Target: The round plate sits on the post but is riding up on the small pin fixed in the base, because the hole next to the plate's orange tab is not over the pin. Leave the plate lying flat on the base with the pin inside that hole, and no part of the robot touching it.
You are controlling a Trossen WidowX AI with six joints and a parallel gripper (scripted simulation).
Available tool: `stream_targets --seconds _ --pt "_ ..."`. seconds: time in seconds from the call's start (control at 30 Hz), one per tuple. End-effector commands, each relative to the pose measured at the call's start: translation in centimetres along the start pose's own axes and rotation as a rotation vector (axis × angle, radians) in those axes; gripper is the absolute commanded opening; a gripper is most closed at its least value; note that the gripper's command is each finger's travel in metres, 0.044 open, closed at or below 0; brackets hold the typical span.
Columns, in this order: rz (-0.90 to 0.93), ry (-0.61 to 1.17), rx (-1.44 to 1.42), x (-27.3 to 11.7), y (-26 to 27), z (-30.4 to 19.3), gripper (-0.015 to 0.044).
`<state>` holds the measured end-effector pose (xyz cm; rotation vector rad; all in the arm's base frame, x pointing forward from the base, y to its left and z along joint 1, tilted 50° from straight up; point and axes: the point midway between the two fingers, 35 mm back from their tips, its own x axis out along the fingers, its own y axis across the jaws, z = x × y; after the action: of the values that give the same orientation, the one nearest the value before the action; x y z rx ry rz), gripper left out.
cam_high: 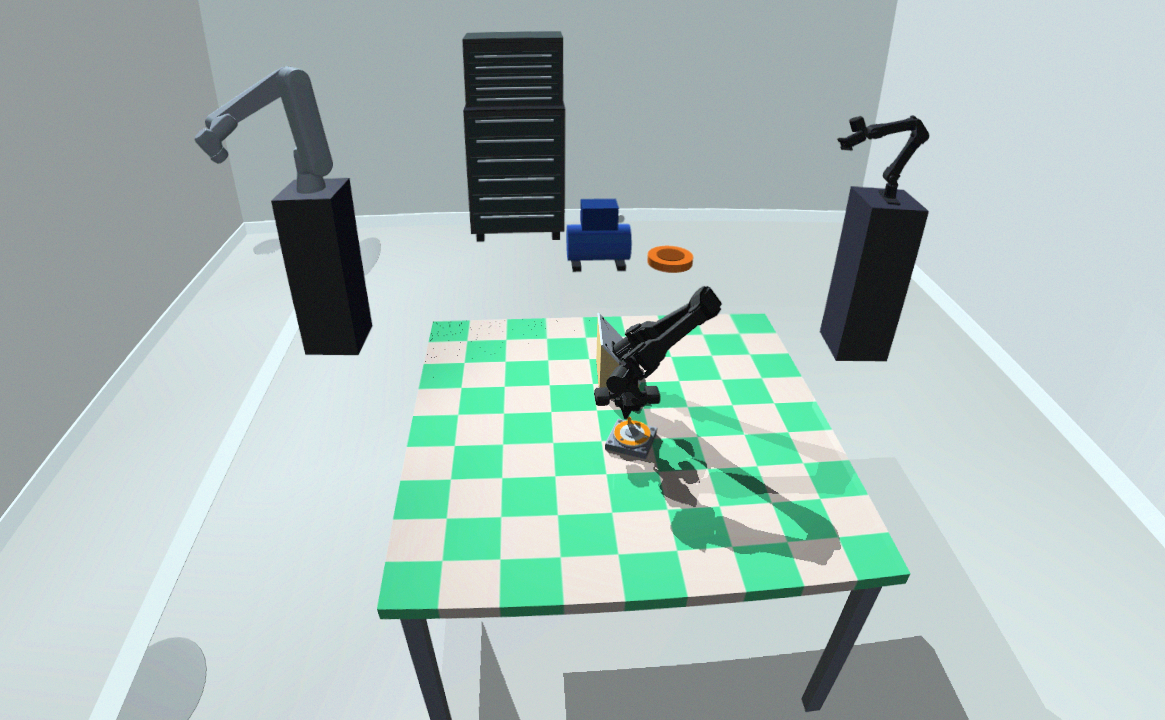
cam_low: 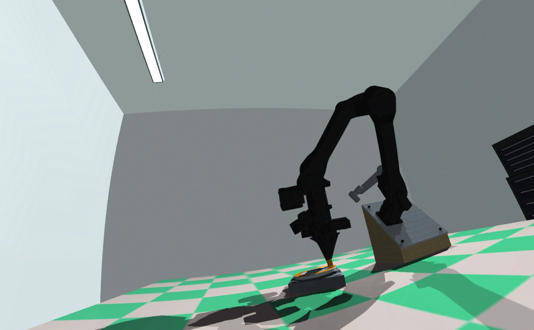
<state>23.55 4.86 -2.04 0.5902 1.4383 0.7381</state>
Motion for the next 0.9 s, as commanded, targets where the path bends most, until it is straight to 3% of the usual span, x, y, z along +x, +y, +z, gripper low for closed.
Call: stream_targets --seconds 0.0,0.87 --pt "0.009 0.01 0.011 0.2 0.5 -0.5 0.0" --pt "0.01 0.01 0.012 0.3 2.3 -0.4 0.0"
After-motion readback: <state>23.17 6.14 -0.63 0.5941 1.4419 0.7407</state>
